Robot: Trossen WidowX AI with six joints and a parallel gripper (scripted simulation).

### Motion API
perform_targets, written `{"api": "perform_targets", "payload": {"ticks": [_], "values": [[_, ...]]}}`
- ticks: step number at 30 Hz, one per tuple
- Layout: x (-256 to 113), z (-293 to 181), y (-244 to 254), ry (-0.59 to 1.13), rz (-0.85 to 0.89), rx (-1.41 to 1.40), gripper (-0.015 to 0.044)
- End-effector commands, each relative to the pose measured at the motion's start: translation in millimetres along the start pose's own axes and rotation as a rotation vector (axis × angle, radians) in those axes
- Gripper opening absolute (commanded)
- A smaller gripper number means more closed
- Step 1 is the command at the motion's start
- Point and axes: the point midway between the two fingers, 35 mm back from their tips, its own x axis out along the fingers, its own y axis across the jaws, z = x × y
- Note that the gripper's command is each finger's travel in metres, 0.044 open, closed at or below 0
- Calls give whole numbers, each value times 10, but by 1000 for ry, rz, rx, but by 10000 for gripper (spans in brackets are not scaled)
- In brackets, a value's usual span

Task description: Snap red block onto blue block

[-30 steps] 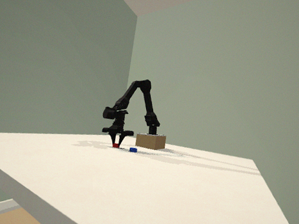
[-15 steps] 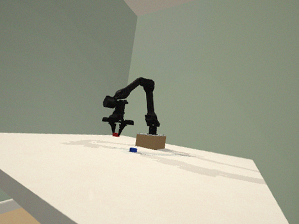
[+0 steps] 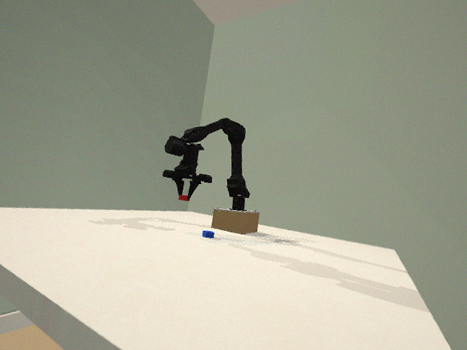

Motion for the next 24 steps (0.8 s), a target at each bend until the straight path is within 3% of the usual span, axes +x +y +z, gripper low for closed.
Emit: {"api": "perform_targets", "payload": {"ticks": [1,24], "values": [[65,60,129,7,2,-77,0],[494,321,1109,0,12,-608,0]]}}
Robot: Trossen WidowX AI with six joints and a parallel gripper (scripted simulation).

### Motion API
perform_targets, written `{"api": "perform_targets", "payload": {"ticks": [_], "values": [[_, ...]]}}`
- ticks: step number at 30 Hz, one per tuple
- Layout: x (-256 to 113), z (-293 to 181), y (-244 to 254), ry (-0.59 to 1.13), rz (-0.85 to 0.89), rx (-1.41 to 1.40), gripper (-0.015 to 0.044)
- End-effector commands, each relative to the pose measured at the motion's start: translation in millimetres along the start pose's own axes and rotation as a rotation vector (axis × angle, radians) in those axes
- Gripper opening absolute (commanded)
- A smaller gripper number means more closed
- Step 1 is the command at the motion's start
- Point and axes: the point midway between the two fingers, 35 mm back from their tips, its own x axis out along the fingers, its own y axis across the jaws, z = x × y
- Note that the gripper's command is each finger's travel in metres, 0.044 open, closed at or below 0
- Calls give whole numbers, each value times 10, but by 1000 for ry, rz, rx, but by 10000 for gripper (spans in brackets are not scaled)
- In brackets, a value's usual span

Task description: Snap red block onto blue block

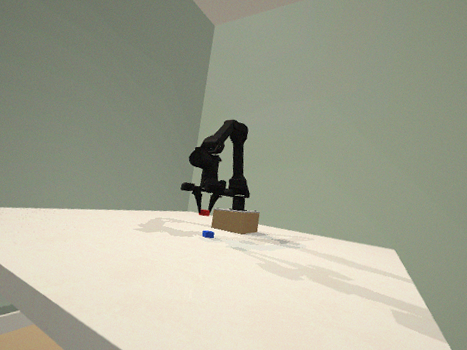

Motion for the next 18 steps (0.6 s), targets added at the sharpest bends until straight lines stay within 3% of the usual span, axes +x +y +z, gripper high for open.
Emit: {"api": "perform_targets", "payload": {"ticks": [1,18], "values": [[92,67,135,11,7,-84,0],[397,120,250,13,8,-167,0]]}}
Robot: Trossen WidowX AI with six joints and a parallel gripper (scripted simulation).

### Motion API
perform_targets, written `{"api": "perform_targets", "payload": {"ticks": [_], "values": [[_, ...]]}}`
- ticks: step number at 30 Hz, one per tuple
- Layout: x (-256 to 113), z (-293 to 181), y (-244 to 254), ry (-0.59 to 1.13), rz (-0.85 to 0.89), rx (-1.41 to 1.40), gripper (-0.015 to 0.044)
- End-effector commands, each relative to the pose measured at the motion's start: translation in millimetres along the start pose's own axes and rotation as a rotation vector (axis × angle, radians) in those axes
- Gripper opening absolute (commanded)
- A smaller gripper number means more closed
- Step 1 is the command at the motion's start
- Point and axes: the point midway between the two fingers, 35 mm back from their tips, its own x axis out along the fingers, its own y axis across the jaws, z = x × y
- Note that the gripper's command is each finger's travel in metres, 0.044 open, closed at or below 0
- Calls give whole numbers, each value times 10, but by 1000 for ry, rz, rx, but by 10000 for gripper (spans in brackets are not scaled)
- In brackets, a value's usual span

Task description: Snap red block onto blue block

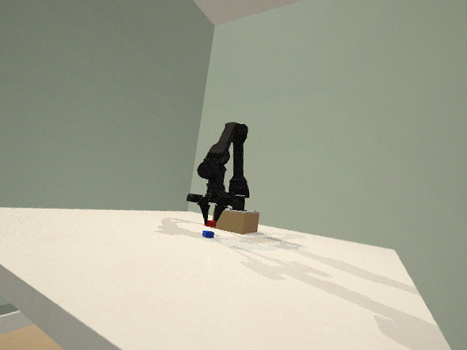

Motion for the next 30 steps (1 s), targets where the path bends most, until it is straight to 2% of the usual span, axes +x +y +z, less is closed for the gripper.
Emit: {"api": "perform_targets", "payload": {"ticks": [1,30], "values": [[61,-8,-2,5,0,-3,0],[200,-7,-15,5,0,-3,0]]}}
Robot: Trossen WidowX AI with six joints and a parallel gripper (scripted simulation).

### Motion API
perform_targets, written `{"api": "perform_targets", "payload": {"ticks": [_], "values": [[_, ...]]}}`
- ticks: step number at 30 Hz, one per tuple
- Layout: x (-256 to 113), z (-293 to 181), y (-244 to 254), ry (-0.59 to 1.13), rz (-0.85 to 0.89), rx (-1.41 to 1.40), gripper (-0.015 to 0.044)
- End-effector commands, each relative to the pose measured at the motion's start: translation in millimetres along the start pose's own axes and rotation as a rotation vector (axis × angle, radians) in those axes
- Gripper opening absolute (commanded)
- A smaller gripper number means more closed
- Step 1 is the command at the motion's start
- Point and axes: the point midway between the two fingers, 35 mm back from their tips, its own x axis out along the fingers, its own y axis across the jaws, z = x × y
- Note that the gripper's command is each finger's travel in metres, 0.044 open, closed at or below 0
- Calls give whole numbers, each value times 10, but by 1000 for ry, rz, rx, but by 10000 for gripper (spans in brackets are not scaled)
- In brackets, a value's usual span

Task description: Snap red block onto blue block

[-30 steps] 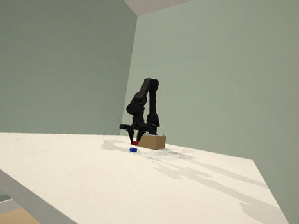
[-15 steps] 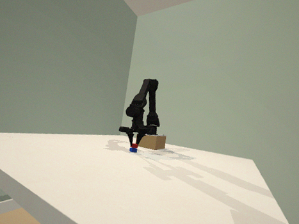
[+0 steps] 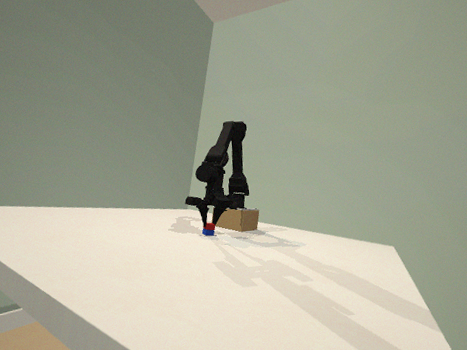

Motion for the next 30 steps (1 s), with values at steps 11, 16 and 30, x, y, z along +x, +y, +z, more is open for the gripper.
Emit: {"api": "perform_targets", "payload": {"ticks": [11,16,30], "values": [[17,-9,-1,5,0,-3,0],[23,-8,0,5,0,-3,0],[16,1,-1,0,0,0,105]]}}
